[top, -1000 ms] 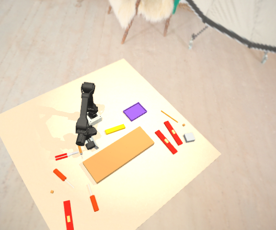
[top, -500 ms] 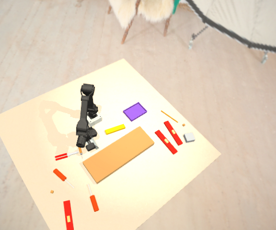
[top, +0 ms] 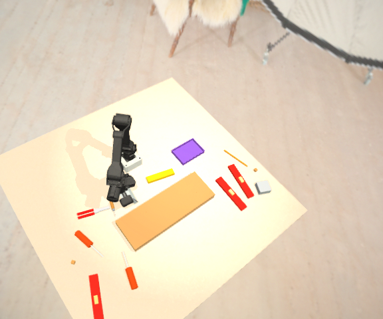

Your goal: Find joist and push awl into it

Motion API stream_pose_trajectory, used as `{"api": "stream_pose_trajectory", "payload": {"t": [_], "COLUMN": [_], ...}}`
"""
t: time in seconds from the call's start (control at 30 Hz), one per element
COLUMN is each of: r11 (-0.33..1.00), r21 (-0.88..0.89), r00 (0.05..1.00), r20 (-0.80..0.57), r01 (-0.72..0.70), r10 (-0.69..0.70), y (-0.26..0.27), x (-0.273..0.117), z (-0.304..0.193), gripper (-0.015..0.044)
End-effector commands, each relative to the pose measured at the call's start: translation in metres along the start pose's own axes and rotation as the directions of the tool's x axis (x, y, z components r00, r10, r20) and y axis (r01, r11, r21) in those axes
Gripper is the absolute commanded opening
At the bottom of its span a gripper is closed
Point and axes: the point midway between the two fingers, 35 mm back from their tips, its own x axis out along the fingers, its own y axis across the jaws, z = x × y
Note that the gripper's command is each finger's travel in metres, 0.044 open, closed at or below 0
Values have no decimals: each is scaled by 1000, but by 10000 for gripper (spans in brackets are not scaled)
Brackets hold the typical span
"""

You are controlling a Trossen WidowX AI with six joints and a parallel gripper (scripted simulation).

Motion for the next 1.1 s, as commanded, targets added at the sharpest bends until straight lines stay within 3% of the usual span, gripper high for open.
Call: {"api": "stream_pose_trajectory", "payload": {"t": [0.0, 0.1, 0.53, 1.07], "r11": [1000, 1000, 1000, 1000], "r21": [-4, -4, -4, -4], "r00": [1000, 1000, 1000, 1000], "r20": [-4, -4, -4, -4], "r01": [-1, -1, 0, 0], "r10": [1, 1, 0, 0], "y": [0, 0, -2, -1], "x": [0, 0, -21, -54], "z": [-1, -1, 0, 5], "gripper": [360, 340, 0, 0]}}
